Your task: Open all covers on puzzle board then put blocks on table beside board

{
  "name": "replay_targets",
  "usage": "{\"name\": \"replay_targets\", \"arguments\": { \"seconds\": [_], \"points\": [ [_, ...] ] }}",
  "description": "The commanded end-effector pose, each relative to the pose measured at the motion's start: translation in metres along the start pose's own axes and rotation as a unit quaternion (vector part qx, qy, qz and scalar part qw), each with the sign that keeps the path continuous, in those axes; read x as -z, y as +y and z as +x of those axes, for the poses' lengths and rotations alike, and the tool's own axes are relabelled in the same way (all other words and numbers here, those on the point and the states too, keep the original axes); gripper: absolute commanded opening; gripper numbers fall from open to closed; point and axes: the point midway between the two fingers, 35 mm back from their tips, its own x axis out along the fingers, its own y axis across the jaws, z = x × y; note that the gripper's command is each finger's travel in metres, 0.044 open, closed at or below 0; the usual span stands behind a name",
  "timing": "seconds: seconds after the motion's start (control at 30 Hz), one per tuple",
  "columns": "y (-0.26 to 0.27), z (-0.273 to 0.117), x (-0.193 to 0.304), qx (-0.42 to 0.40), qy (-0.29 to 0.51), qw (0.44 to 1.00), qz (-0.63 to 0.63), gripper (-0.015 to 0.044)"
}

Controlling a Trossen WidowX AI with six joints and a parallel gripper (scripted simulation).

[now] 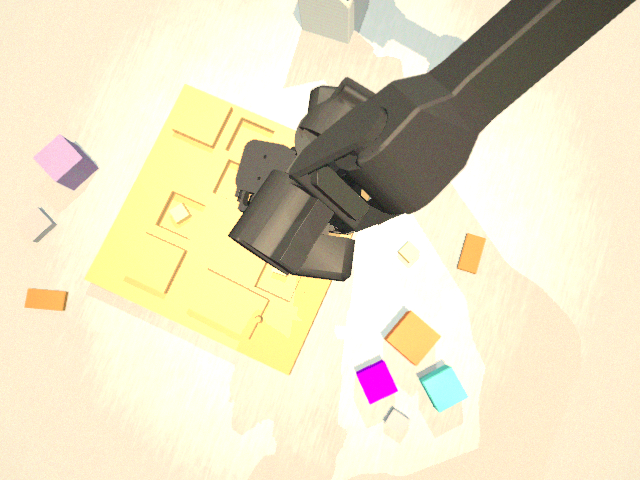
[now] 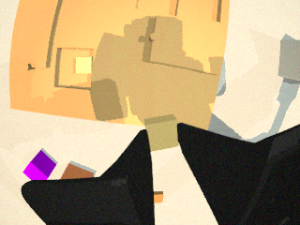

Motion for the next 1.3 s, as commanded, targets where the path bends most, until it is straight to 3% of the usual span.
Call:
{"name": "replay_targets", "arguments": {
  "seconds": [0.0, 0.87, 1.27],
  "points": [
    [-0.003, 0.002, 0.020, 0.003, 0.005, 1.000, 0.005, 0.0080],
    [-0.028, -0.002, 0.119, 0.002, 0.025, 1.000, 0.003, 0.0080],
    [-0.027, 0.008, 0.120, 0.003, 0.024, 1.000, 0.003, 0.0080]
  ]
}}
